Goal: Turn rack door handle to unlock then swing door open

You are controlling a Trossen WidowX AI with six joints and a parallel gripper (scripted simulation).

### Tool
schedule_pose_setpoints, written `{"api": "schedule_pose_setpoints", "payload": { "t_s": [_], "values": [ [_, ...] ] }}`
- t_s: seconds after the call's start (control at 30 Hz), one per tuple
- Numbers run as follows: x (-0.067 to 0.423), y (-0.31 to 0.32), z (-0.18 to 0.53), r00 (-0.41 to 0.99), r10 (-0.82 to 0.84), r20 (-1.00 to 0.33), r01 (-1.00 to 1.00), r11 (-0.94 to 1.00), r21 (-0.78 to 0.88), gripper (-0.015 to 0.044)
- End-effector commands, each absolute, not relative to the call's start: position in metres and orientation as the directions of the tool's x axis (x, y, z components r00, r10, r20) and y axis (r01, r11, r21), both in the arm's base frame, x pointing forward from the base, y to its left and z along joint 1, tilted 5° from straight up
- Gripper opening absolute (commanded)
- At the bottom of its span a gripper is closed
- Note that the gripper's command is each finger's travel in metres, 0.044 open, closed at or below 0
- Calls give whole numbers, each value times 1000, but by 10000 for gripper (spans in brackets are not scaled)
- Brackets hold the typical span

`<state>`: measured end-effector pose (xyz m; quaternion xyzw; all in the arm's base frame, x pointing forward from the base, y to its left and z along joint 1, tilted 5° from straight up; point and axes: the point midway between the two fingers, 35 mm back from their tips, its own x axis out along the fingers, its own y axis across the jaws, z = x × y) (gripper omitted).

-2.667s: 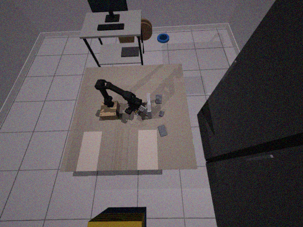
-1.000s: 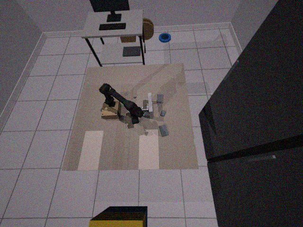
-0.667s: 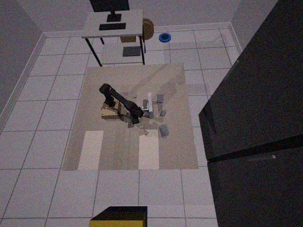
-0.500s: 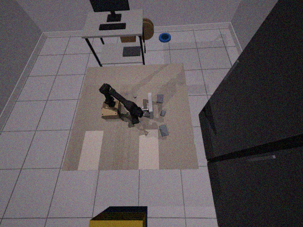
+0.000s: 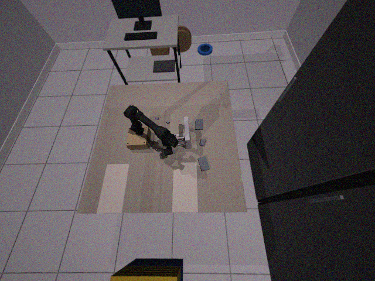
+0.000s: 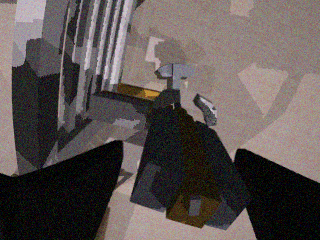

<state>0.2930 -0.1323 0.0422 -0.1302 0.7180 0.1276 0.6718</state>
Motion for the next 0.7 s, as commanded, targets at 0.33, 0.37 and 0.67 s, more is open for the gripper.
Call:
{"api": "schedule_pose_setpoints", "payload": {
  "t_s": [0.33, 0.37, 0.67],
  "values": [
    [297, -133, 66, -56, -13, -998, -364, 932, 8, 293],
    [297, -133, 67, -56, -13, -998, -364, 932, 8, 293],
    [297, -133, 82, -56, -13, -998, -364, 932, 8, 293]
  ]
}}
